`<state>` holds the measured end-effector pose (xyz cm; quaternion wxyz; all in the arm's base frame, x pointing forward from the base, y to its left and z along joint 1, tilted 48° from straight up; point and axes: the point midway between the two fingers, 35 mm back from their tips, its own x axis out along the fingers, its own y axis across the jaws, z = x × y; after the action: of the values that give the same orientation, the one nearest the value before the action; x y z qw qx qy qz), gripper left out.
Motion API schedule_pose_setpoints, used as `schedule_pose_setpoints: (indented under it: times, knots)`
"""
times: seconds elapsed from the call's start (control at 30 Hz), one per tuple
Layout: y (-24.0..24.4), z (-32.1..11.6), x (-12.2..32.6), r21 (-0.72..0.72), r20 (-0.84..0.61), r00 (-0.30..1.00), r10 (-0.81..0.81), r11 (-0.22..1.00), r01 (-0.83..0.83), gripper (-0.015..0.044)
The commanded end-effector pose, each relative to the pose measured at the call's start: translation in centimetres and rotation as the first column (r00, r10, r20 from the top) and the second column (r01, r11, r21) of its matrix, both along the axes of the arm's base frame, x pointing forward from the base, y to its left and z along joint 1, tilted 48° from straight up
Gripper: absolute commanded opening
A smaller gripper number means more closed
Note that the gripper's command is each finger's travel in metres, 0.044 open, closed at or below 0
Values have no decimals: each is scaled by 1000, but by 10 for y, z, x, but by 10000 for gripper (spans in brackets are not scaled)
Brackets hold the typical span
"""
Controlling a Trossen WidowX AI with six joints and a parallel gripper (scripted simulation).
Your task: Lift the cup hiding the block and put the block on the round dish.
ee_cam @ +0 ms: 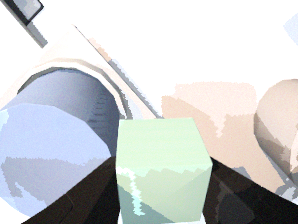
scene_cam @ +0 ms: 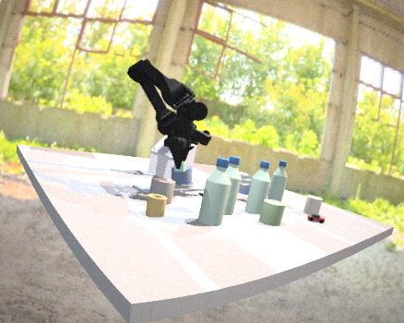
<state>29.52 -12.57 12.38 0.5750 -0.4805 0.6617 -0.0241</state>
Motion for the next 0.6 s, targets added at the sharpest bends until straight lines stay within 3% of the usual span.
schedule_pose_setpoints:
  times: [0.0,0.17,0.57]
  knots:
    - [-32,16,-30,-49,-11,1000,-5,999,4,0]
    - [-58,29,-63,-100,-31,999,-21,995,18,0]
    - [-76,13,-61,-102,-32,999,-22,995,19,0]
